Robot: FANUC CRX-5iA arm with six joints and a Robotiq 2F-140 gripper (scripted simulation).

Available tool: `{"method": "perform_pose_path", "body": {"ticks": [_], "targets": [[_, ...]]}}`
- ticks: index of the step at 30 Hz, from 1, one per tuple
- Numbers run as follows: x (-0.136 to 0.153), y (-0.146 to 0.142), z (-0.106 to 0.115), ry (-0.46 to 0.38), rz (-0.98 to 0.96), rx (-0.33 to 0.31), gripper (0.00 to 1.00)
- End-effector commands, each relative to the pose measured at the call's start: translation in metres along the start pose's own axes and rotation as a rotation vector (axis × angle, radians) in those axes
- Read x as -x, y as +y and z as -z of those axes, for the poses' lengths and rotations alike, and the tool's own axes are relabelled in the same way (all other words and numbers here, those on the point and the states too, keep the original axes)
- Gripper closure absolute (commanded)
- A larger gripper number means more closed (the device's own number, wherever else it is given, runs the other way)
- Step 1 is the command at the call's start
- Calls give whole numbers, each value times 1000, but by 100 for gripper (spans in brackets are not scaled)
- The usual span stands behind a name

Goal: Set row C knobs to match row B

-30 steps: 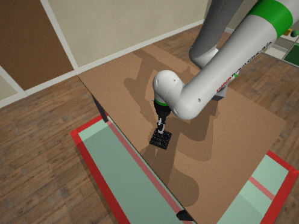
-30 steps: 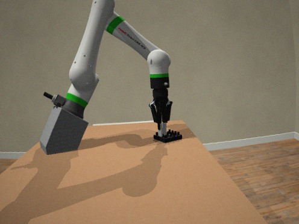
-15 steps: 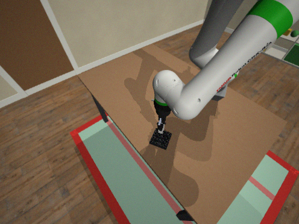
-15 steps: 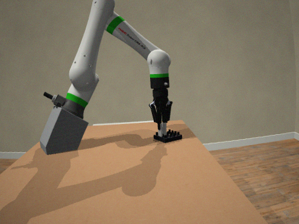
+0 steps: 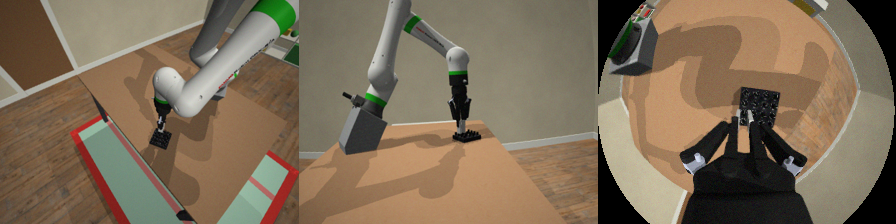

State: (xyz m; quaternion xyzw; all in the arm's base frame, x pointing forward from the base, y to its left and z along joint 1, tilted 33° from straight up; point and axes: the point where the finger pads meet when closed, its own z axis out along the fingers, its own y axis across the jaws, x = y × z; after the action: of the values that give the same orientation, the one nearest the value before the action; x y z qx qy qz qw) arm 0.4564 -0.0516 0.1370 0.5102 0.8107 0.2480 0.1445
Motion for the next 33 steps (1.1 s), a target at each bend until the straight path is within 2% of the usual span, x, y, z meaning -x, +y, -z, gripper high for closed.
{"method": "perform_pose_path", "body": {"ticks": [1, 11, 28, 33], "targets": [[0, 0, 7, 0, 0, 0, 88], [0, 0, 23, 0, 0, 0, 88], [0, 0, 24, 0, -5, 0, 88], [0, 0, 25, 0, -87, 0, 88]]}}
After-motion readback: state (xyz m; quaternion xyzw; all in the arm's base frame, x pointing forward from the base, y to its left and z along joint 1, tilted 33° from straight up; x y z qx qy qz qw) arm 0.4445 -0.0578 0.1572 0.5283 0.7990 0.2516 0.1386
